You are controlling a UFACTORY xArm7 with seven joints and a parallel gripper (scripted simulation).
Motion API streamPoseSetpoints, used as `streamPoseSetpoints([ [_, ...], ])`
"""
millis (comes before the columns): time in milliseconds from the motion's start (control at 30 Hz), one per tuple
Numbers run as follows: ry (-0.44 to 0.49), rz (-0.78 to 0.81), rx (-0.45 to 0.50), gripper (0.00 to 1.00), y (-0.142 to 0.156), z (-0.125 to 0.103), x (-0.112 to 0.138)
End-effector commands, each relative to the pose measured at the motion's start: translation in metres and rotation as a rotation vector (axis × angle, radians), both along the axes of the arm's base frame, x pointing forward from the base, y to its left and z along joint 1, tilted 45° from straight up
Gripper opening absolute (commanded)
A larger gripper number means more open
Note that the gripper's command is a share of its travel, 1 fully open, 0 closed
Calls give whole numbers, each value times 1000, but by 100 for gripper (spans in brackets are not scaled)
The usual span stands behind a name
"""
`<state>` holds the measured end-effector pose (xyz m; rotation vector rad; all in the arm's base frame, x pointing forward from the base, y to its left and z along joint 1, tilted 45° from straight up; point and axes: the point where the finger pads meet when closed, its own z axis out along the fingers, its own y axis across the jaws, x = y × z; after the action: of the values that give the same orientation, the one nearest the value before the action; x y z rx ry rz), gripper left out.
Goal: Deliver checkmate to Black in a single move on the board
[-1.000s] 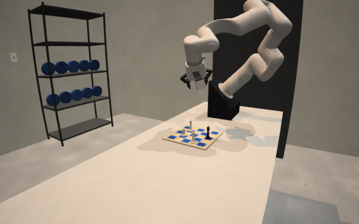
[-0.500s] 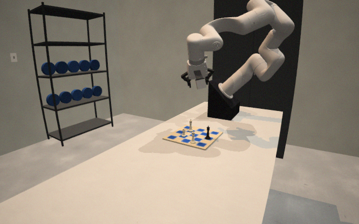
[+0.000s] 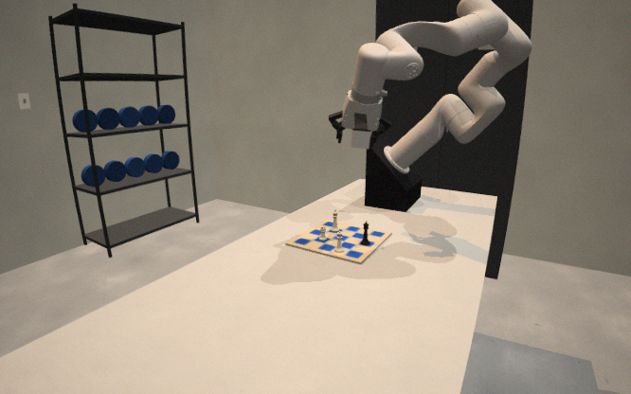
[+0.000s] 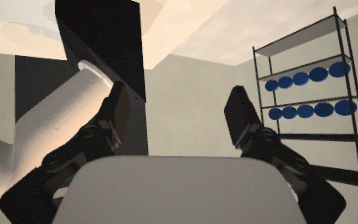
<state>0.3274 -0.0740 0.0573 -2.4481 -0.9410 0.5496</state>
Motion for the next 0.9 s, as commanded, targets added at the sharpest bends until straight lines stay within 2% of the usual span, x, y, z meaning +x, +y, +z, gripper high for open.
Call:
streamPoseSetpoints([
  [0,-44,-81,-120,100,6,26,18],
  [67,-44,-81,-120,100,6,26,18],
  [133,-82,-145,-190,100,12,45,29],
  [200,-82,-145,-190,100,12,45,29],
  [300,-127,-219,-258,100,20,66,40],
  [333,-127,-219,-258,100,20,66,40],
  [367,-152,-261,-291,100,25,78,45],
  [433,-152,-261,-291,100,25,78,45],
  [533,-208,-351,-353,100,35,103,54],
  [633,-208,-351,-353,100,35,103,54],
  [700,-269,-452,-405,100,46,129,62],
  [800,-269,-452,-405,100,46,129,62],
  [833,-301,-507,-427,100,52,143,66],
  [867,-301,-507,-427,100,52,143,66],
])
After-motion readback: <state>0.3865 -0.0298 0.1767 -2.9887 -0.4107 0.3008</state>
